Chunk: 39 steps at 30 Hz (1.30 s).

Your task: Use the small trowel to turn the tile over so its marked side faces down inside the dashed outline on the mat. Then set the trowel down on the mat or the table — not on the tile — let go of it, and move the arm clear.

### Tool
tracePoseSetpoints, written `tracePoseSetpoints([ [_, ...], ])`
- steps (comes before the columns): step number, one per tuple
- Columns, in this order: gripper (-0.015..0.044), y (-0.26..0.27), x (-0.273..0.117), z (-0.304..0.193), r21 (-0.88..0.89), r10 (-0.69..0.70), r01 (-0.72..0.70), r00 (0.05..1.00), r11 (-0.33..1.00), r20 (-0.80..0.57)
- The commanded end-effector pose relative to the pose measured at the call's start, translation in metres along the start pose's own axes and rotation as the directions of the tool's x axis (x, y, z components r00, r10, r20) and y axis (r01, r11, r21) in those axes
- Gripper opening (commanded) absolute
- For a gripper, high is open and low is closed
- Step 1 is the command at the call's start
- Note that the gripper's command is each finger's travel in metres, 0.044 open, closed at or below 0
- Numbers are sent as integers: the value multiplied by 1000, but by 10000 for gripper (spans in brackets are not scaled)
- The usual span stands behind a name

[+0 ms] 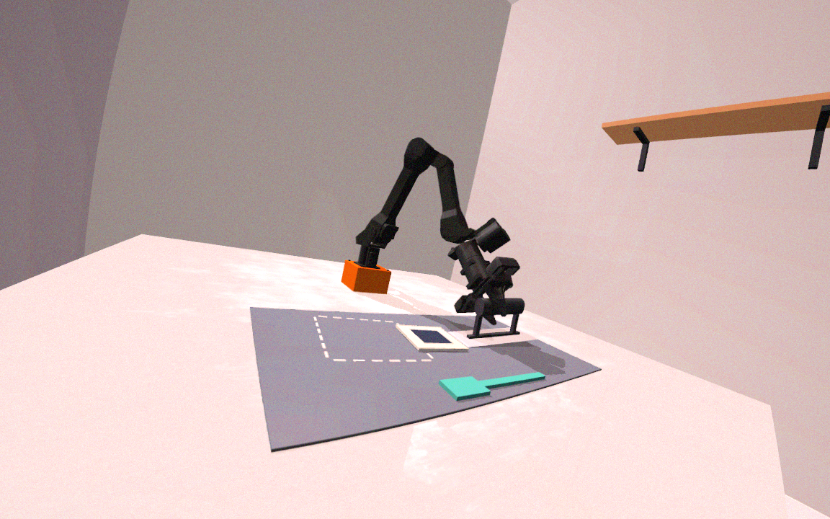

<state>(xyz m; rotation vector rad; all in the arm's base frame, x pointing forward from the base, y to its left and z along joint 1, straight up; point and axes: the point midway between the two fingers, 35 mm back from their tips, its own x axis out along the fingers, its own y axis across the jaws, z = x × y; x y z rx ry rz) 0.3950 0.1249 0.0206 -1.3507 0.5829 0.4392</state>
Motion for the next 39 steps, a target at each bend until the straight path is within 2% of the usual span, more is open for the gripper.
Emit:
tracePoseSetpoints([
  [1, 0, -3, 1, -9, 9, -4, 4, 1000, 1000, -4],
  [28, 0, -5, -2, -49, 5, -5, 5, 1000, 1000, -6],
  [39, 0, -21, -16, -45, -74, -8, 3, 997, 997, -72],
])
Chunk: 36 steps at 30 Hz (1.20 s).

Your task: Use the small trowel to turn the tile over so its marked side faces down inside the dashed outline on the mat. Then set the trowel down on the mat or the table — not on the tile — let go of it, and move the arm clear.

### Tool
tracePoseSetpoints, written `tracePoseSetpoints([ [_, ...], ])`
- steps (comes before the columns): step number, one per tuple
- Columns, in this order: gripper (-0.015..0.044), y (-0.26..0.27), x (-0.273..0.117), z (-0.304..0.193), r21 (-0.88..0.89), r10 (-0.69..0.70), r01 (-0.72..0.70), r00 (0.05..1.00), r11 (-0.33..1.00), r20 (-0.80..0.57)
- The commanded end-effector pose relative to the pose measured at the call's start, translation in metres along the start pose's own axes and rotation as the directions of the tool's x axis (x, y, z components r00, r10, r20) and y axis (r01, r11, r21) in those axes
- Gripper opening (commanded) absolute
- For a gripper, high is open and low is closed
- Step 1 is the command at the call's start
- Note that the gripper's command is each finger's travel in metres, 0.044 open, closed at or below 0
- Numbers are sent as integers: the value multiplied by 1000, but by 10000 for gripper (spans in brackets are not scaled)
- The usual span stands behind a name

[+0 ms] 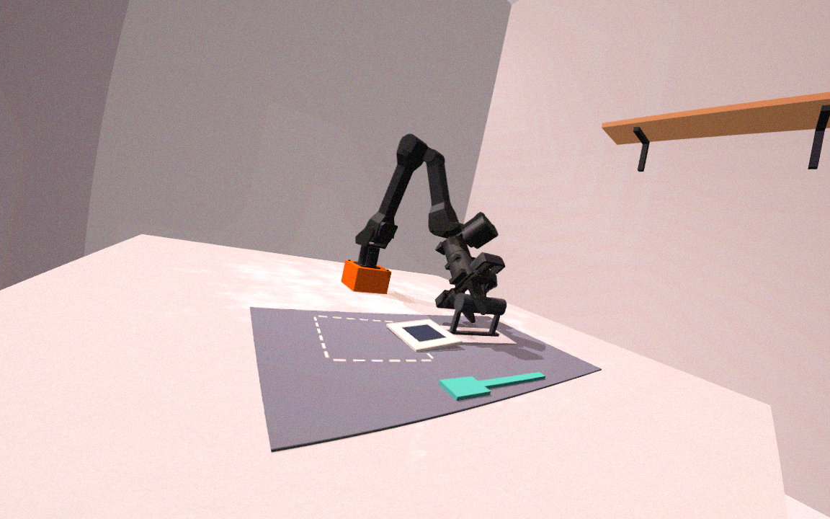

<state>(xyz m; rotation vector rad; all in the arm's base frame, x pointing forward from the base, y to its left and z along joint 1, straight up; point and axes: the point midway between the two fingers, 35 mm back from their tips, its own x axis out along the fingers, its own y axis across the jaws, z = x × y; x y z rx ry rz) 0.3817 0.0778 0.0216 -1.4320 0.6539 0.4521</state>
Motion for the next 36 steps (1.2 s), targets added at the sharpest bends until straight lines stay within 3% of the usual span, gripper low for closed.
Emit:
tracePoseSetpoints([
  [1, 0, -21, -8, 0, 2, -44, 44, 999, 999, -8],
  [36, 0, -47, -31, -88, -5, -45, 45, 999, 999, -14],
])
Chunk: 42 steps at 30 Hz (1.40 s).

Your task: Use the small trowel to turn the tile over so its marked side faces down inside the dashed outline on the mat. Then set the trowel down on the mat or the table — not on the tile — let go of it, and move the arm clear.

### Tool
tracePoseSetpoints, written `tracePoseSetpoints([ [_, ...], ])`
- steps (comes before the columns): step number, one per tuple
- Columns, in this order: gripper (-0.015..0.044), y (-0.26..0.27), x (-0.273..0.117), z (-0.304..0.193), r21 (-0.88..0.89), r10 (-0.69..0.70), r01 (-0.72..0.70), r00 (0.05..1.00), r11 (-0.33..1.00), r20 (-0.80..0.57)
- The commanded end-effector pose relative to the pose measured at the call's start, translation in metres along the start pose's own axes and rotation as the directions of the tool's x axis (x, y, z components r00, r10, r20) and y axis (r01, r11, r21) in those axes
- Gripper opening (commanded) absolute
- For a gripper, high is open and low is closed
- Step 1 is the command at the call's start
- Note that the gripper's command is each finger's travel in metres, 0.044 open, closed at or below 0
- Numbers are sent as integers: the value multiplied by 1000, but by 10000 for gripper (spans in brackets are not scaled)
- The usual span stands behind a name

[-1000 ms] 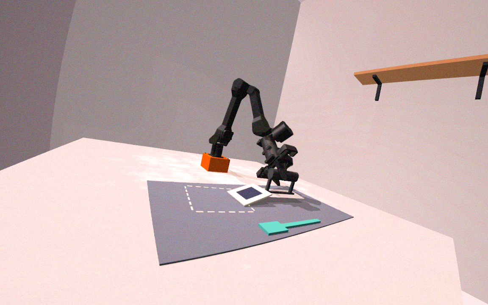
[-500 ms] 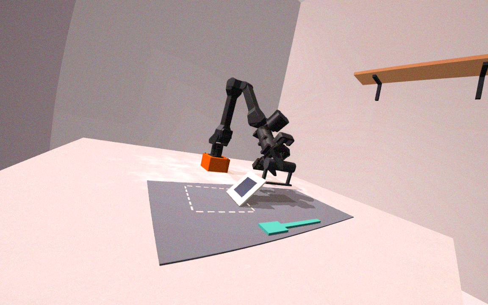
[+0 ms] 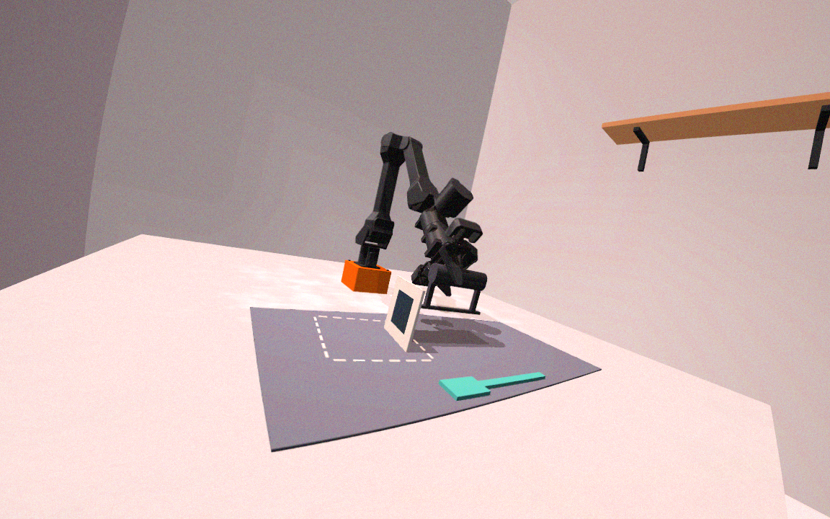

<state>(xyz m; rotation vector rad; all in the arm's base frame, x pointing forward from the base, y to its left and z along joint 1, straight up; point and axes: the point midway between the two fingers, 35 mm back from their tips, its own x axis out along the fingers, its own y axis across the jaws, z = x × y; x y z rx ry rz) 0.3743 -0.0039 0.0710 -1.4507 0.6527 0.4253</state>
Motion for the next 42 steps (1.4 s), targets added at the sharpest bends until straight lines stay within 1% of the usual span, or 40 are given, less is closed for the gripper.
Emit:
tracePoseSetpoints([
  [1, 0, -6, -1, -8, 3, -24, 24, 1000, 1000, 5],
  [8, 0, -7, -1, -5, 4, -23, 23, 1000, 1000, 6],
  [21, 0, -29, -21, 52, 8, -24, 24, 1000, 1000, 10],
  [42, 0, -29, -22, 53, 8, -24, 24, 1000, 1000, 10],
])
